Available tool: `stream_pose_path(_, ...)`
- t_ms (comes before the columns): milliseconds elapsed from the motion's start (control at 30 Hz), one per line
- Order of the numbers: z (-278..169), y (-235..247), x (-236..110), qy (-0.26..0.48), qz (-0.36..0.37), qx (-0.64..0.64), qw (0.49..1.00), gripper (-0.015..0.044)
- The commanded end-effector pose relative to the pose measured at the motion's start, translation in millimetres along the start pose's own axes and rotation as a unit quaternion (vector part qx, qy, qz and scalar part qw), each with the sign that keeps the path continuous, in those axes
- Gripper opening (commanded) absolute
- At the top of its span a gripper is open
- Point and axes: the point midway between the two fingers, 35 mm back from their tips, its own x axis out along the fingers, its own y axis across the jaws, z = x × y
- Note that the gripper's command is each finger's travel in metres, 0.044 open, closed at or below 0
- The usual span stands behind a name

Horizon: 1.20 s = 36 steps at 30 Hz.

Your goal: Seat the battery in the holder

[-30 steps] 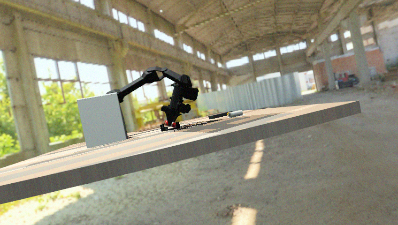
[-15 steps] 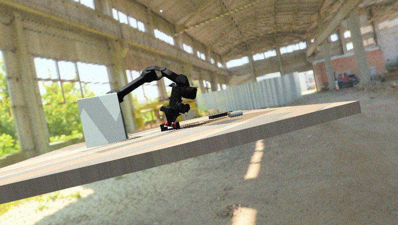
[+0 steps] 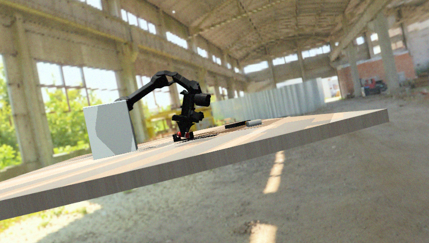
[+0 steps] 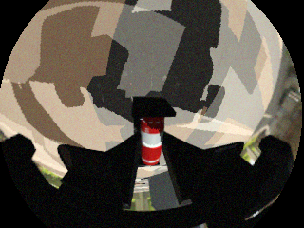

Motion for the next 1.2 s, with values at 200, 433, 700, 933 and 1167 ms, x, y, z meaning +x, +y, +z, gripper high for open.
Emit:
stream_pose_path(200,4.1,-1.8,3.1,-0.027,-0.005,-0.002,1.0,0.0087)
stream_pose_path(433,3.2,-1.6,3.8,-0.041,-0.006,0.001,0.999,0.0087)
stream_pose_path(700,1.9,-1.2,4.5,-0.056,-0.007,0.003,0.998,0.0087)
stream_pose_path(933,0.6,-0.7,5.0,-0.069,-0.007,0.006,0.998,0.0087)
stream_pose_path(1167,-0.8,0.0,5.8,-0.082,-0.007,0.008,0.997,0.0087)
